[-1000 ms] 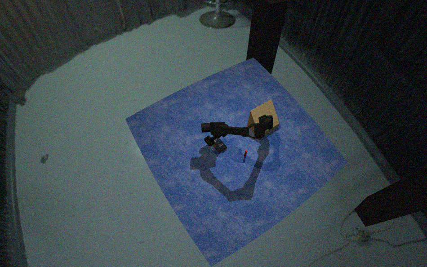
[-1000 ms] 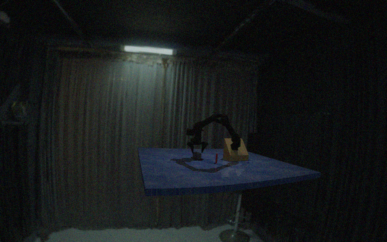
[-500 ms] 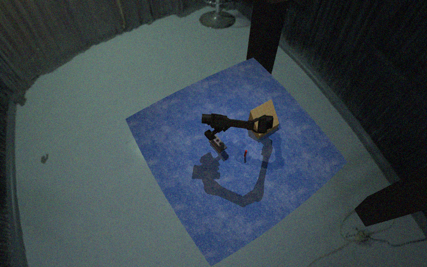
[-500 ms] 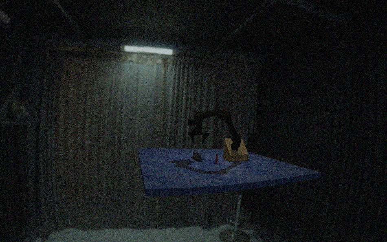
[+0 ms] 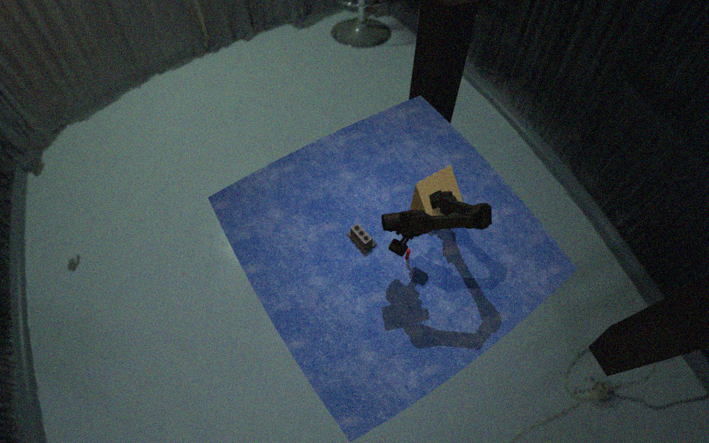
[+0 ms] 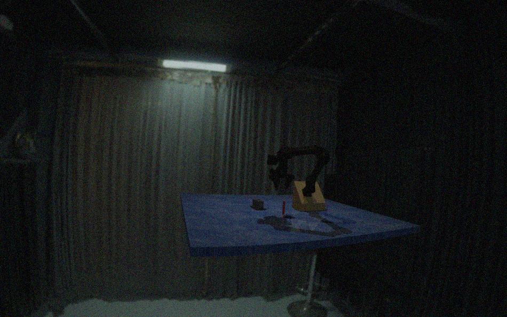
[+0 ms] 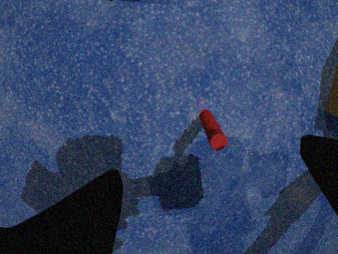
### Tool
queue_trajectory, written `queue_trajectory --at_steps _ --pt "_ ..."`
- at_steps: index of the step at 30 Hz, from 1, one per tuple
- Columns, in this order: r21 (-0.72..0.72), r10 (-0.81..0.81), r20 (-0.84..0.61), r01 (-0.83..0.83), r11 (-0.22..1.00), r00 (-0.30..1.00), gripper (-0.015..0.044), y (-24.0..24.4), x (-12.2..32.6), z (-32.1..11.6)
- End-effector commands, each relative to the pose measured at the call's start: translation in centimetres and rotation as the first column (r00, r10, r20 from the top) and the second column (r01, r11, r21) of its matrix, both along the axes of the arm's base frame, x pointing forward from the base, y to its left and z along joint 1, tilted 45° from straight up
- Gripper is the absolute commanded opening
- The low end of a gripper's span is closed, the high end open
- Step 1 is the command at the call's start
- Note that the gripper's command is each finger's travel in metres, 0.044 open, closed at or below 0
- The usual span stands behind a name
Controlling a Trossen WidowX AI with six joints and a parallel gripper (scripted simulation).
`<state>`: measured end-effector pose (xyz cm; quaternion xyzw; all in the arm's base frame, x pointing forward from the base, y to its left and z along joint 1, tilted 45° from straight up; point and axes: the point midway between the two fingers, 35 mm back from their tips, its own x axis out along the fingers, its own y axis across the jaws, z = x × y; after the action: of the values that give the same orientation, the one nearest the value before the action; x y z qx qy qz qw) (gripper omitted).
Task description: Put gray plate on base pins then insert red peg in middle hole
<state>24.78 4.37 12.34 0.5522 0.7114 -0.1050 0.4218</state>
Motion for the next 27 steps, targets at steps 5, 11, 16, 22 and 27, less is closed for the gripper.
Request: queue_trajectory --at_steps 5,11,16,22,27 --pt "0.011 0.043 0.027 -0.043 0.999 0.999 0.0440 1.4 -2.4 0.5" --pt "0.013 0.043 0.028 -0.043 0.999 0.999 0.0440 3.6 -2.5 -1.8" --pt "0.013 0.043 0.028 -0.043 0.999 0.999 0.0440 4.3 -2.4 -2.5" --pt "0.013 0.043 0.028 -0.043 0.999 0.999 0.0440 4.8 -2.4 -3.0" --pt "0.012 0.043 0.028 -0.043 0.999 0.999 0.0440 5.4 -2.4 -3.6"
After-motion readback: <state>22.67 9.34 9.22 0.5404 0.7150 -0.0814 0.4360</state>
